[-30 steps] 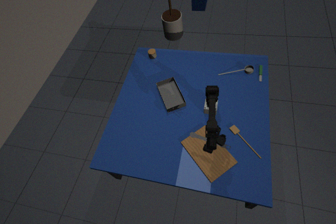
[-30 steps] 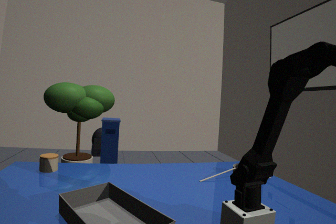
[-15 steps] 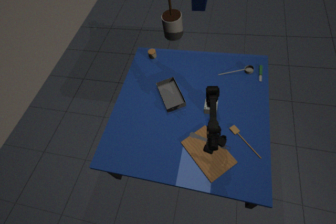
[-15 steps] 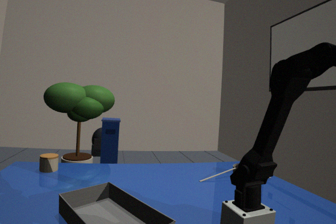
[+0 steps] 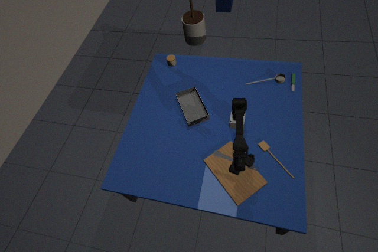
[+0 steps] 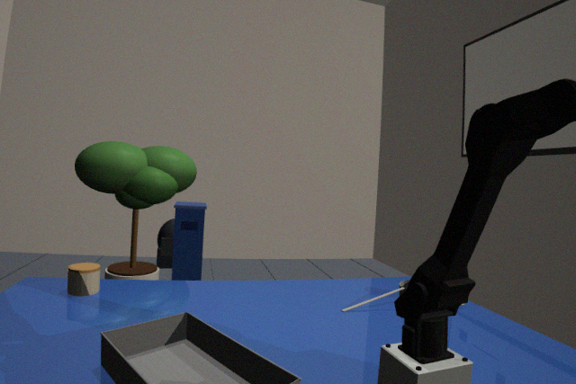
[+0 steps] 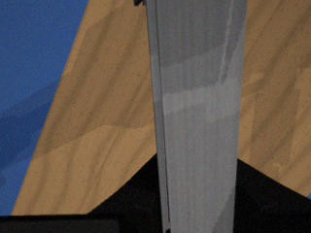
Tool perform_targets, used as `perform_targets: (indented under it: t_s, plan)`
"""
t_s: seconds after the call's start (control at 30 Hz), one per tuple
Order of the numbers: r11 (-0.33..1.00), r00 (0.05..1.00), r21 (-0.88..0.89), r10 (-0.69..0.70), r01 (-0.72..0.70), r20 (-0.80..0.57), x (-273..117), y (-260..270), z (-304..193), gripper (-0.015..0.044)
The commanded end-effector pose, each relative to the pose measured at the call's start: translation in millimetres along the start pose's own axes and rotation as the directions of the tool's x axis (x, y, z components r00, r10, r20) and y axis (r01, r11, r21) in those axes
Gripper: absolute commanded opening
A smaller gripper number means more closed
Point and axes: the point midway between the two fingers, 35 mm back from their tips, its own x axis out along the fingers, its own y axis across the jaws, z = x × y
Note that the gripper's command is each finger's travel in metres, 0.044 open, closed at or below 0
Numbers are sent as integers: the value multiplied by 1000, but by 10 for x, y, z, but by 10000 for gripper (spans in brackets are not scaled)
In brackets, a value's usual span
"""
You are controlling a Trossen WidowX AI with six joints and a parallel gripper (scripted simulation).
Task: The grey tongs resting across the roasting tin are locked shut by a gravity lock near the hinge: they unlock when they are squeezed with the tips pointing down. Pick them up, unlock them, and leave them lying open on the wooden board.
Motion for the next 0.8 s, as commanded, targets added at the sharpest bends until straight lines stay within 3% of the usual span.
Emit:
perform_targets:
  t_s: [0.0,0.77]
  plan:
    - [1000,1000,5,9,-9,-11,105,7,-14,-150]
    - [1000,1000,5,9,-9,-11,477,23,-23,-150]
